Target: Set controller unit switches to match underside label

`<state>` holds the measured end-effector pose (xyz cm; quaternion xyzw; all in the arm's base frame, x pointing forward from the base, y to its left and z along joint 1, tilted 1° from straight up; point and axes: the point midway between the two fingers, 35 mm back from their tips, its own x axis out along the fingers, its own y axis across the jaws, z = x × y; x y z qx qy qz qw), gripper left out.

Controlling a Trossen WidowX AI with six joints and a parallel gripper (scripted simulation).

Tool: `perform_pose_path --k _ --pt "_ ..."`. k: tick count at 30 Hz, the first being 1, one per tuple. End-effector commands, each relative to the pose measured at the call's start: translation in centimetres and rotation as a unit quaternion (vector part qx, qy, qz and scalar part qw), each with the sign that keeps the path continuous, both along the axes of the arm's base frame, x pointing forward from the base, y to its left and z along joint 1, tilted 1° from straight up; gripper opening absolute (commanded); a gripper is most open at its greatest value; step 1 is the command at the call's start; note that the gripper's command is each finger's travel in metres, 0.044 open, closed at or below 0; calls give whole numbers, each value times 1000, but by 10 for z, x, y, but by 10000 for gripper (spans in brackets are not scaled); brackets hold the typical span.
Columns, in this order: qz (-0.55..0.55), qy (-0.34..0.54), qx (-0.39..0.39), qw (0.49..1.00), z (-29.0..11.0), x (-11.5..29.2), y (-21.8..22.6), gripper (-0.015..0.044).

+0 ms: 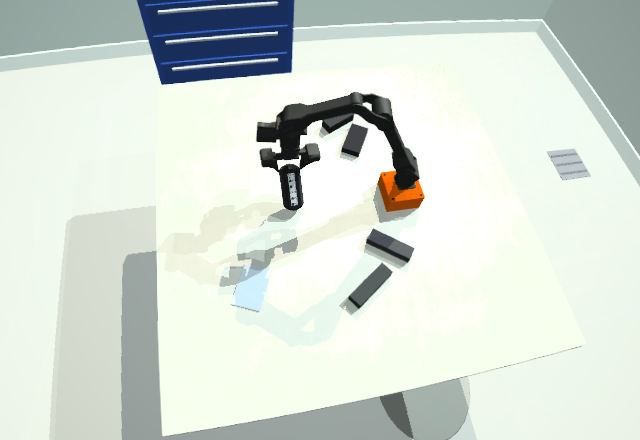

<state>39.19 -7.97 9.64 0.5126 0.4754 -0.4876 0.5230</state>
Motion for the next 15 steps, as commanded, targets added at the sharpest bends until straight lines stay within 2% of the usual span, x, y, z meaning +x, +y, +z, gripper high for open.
perform_pose_path --k 1,15 --pt "7 5 3 1000 -6 -1 2 338" --pt "7 5 3 1000 -13 0 -7 338"
